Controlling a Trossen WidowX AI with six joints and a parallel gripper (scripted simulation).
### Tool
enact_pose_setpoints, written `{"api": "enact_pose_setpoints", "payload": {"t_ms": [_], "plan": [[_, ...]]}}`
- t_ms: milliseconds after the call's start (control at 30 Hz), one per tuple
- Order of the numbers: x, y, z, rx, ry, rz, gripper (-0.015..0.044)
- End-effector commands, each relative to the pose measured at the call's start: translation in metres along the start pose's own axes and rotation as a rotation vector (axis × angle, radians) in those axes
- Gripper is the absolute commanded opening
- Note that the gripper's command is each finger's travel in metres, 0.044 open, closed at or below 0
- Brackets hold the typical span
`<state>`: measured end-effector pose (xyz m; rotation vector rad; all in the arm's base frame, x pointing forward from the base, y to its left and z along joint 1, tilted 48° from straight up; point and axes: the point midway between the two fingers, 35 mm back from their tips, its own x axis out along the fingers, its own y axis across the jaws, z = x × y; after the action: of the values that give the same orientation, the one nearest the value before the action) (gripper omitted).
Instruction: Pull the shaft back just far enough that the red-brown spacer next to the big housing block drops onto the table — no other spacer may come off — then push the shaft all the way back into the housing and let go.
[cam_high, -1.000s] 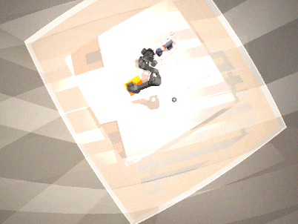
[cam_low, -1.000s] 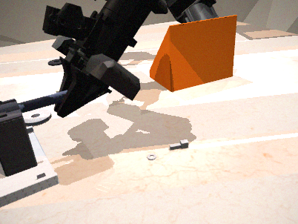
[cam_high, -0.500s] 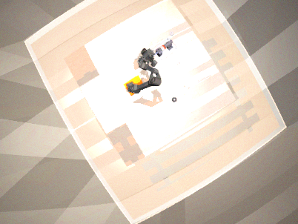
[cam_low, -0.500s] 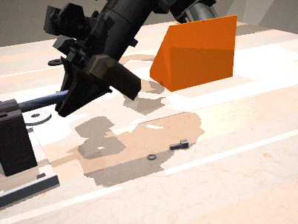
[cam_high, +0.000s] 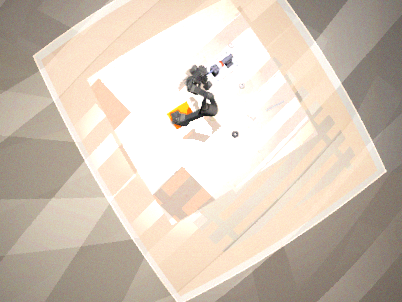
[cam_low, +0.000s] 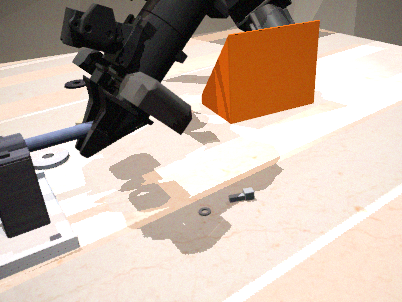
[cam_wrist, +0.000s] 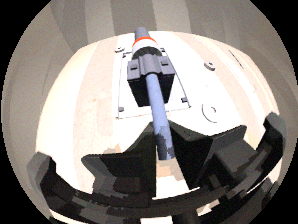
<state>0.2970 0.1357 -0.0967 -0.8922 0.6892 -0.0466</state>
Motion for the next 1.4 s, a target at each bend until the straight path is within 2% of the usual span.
{"api": "enact_pose_setpoints", "payload": {"t_ms": [0,1367], "plan": [[-0.0005,-0.0006,-0.0005,0.005,0.001,-0.003,0.0000],[-0.0032,-0.0006,-0.0032,0.005,0.001,-0.003,0.0000]]}}
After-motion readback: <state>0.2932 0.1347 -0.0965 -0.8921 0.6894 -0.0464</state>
